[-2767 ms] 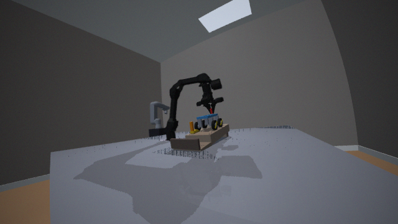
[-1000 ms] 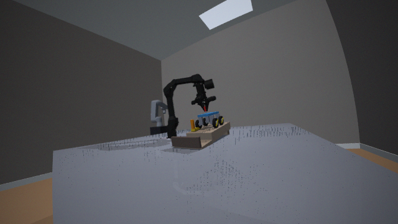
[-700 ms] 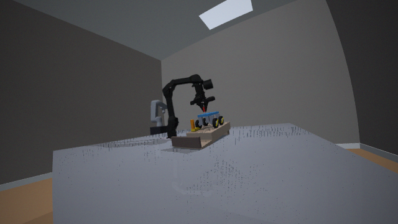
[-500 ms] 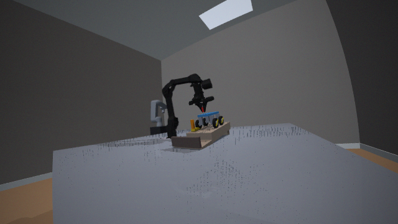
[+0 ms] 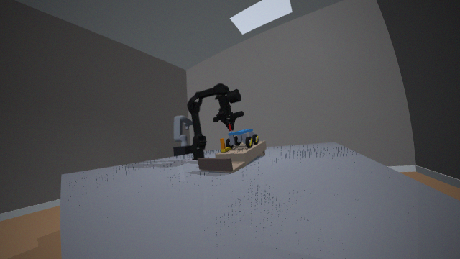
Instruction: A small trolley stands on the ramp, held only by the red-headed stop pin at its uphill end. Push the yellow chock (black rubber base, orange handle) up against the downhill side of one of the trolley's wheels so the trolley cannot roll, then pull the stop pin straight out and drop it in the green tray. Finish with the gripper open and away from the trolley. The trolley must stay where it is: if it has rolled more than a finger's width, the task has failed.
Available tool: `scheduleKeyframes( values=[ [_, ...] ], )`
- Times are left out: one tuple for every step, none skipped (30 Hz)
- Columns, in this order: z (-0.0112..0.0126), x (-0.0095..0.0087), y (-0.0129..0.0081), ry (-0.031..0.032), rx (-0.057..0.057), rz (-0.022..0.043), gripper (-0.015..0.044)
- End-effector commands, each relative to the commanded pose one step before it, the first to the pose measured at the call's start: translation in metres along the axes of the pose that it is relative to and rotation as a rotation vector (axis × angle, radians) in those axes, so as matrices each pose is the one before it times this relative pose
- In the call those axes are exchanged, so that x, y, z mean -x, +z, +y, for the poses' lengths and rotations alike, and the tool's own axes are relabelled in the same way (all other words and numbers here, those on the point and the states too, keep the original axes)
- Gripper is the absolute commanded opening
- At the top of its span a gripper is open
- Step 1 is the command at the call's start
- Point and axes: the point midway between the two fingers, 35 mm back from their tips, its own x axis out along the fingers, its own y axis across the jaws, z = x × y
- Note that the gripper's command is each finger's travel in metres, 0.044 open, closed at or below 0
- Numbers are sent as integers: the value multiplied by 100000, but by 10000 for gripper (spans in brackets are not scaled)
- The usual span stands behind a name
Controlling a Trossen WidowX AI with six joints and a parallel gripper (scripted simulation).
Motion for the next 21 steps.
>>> scheduleKeyframes(
  values=[
    [-117, 67, 1608, -872, -86, 515, 0],
    [7, 51, 381, 0, 1, -40, 0],
    [1, 52, 381, -1, 0, -33, 0],
    [3, 50, 381, -1, 0, -40, 0],
    [-3, 50, 382, -1, 0, -33, 0],
    [-1, 48, 380, -1, 0, -40, 0],
    [-7, 49, 381, -2, 0, -33, 0],
    [-4, 46, 379, -2, 0, -40, 0],
    [-10, 46, 380, -2, 0, -33, 0],
    [-7, 42, 377, -2, 0, -39, 0],
    [-13, 43, 378, -3, 0, -32, 0],
    [-10, 39, 375, -2, 0, -38, 0],
    [-16, 39, 376, -3, 0, -32, 0],
    [-12, 35, 371, -3, 0, -38, 0],
    [-18, 36, 373, -3, 0, -32, 0],
    [-15, 32, 366, -3, 0, -37, 0],
    [-21, 32, 369, -3, 0, -31, 0],
    [-18, 28, 359, -3, -1, -36, 0],
    [-24, 28, 365, -4, 0, -31, 0],
    [-22, 23, 352, -4, -1, -35, 0],
    [-27, 24, 360, -4, 0, -30, 0]
  ],
)
